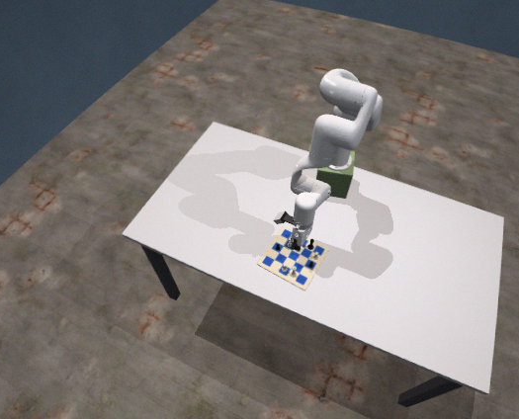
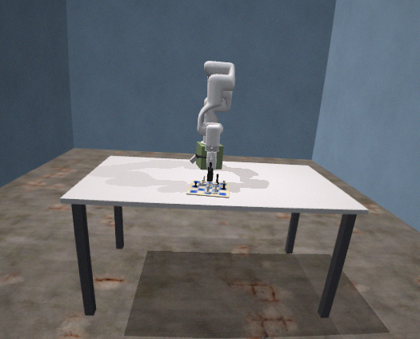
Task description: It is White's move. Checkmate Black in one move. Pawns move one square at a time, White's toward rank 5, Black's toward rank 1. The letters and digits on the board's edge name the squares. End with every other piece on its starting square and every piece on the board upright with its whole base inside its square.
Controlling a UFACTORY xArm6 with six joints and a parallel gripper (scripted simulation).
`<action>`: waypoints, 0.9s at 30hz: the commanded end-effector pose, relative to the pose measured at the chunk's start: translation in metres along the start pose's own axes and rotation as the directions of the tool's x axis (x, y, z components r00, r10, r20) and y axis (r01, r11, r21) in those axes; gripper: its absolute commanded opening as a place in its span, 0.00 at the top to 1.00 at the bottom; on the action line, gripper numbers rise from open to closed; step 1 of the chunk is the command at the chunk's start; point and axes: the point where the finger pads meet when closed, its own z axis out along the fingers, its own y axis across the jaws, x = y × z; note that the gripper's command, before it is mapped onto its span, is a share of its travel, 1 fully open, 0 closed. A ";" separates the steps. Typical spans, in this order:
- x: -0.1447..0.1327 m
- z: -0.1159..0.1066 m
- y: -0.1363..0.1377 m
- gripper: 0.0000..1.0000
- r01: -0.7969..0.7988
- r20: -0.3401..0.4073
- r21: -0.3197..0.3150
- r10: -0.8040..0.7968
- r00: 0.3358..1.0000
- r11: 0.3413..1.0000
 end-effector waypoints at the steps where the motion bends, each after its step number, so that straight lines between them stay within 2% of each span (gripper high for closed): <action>1: 0.000 -0.022 -0.002 0.58 0.000 0.000 0.004 0.000 1.000 1.000; 13: 0.000 -0.071 -0.001 0.58 0.000 0.000 0.004 0.000 1.000 1.000; 20: 0.000 -0.079 -0.001 0.58 0.000 0.000 0.004 0.000 1.000 1.000; 21: 0.000 -0.079 -0.001 0.00 0.000 0.000 0.004 0.000 1.000 1.000; 27: 0.000 -0.079 -0.001 0.00 0.000 0.000 0.004 0.000 1.000 1.000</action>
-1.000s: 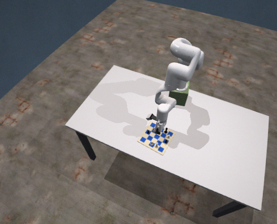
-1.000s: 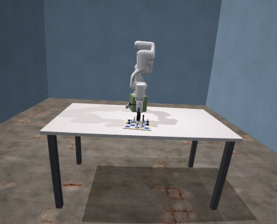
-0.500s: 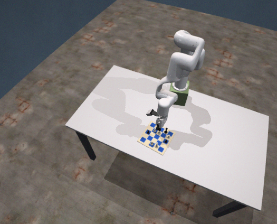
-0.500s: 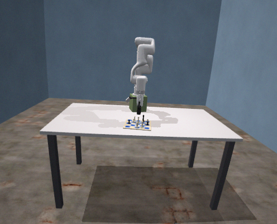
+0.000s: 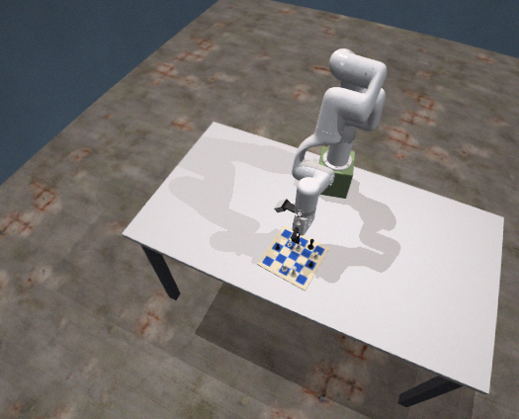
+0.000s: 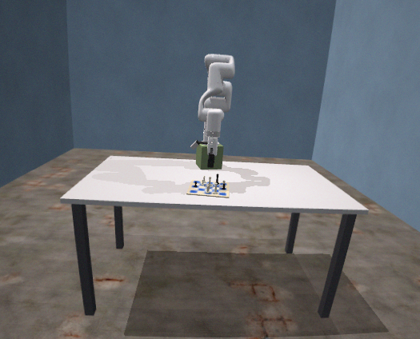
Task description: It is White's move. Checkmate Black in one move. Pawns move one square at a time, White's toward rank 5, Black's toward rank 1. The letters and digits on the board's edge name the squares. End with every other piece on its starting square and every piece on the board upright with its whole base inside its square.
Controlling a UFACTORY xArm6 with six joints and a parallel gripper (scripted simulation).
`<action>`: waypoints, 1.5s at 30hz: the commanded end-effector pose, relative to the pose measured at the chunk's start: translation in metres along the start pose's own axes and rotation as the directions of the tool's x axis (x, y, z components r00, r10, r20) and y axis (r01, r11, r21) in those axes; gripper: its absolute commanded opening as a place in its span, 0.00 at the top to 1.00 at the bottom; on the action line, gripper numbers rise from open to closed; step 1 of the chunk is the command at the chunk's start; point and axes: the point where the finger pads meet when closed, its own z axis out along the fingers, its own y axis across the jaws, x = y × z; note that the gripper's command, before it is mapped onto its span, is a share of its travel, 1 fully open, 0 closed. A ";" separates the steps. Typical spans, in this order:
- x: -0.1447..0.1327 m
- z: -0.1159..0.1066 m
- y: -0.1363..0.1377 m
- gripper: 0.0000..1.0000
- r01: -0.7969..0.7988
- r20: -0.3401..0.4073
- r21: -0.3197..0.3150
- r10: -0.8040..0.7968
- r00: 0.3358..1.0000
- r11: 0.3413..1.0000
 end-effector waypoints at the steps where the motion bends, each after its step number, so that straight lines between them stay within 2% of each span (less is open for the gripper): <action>1: 0.000 -0.002 -0.002 0.00 0.000 0.000 0.004 0.000 1.000 1.000; 21: 0.000 -0.005 -0.002 0.00 0.000 0.000 0.004 0.000 1.000 1.000; 30: 0.000 -0.025 -0.002 0.00 0.000 0.000 0.004 0.000 1.000 1.000; 39: 0.000 -0.057 -0.001 0.00 0.000 0.000 0.004 0.000 1.000 1.000; 45: 0.000 -0.065 -0.001 0.00 0.000 0.000 0.004 0.000 1.000 1.000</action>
